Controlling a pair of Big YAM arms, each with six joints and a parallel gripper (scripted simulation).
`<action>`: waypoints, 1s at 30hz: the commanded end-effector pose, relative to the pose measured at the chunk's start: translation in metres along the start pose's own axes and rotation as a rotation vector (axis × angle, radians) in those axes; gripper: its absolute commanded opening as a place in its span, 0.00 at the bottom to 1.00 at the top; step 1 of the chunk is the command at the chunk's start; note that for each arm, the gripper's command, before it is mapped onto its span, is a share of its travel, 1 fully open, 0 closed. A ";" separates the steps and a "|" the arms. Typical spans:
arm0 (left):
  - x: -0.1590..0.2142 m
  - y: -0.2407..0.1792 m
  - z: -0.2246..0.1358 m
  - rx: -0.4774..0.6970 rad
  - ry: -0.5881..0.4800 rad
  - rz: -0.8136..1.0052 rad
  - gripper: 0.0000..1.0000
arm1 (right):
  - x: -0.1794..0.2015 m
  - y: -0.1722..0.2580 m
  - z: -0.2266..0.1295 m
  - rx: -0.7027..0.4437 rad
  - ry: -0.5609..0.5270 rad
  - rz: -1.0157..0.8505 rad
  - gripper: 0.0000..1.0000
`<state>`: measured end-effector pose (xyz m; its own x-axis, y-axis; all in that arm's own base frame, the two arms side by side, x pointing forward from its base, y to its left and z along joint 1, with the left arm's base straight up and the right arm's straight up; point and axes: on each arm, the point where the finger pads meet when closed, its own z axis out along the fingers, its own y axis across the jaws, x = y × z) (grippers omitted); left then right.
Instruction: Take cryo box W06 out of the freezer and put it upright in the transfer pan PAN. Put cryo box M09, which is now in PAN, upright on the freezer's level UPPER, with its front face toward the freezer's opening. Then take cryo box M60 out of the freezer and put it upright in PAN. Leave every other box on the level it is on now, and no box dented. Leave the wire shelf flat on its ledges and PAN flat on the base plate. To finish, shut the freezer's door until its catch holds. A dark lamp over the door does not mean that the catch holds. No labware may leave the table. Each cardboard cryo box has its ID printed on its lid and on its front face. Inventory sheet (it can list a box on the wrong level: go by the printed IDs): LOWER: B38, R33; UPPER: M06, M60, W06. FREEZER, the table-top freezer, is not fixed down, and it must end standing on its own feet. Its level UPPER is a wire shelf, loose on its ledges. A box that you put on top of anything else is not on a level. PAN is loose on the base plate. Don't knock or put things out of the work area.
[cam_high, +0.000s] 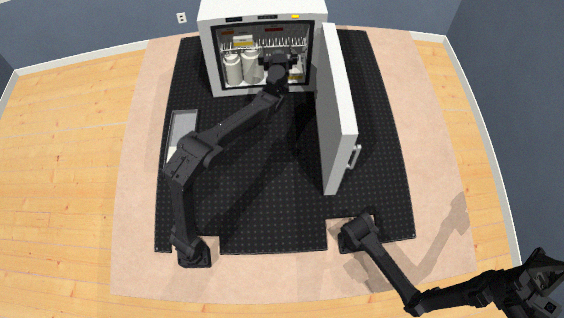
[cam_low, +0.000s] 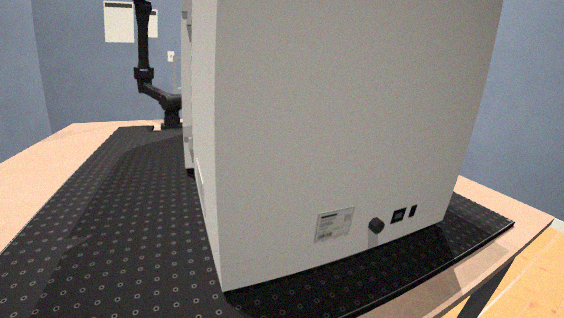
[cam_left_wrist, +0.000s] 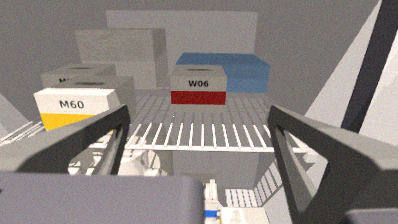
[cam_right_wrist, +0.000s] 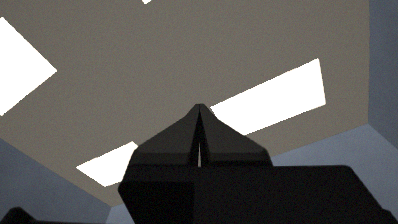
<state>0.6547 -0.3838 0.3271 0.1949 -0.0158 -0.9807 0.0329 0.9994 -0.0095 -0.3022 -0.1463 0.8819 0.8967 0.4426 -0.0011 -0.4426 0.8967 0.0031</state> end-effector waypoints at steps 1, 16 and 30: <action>-0.005 0.001 0.023 -0.010 -0.015 -0.025 1.00 | 0.014 0.000 0.003 -0.003 0.031 -0.011 0.00; 0.001 0.001 0.043 -0.010 -0.016 -0.024 1.00 | 0.014 0.000 0.003 -0.003 0.031 -0.011 0.00; 0.008 0.001 0.062 -0.010 -0.017 -0.024 1.00 | 0.014 0.000 0.003 -0.003 0.031 -0.011 0.00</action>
<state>0.6970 -0.3862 0.3227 0.1963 -0.0168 -0.9804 0.0334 0.9994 -0.0104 -0.3022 -0.1463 0.8819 0.8967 0.4426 -0.0011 -0.4426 0.8967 0.0031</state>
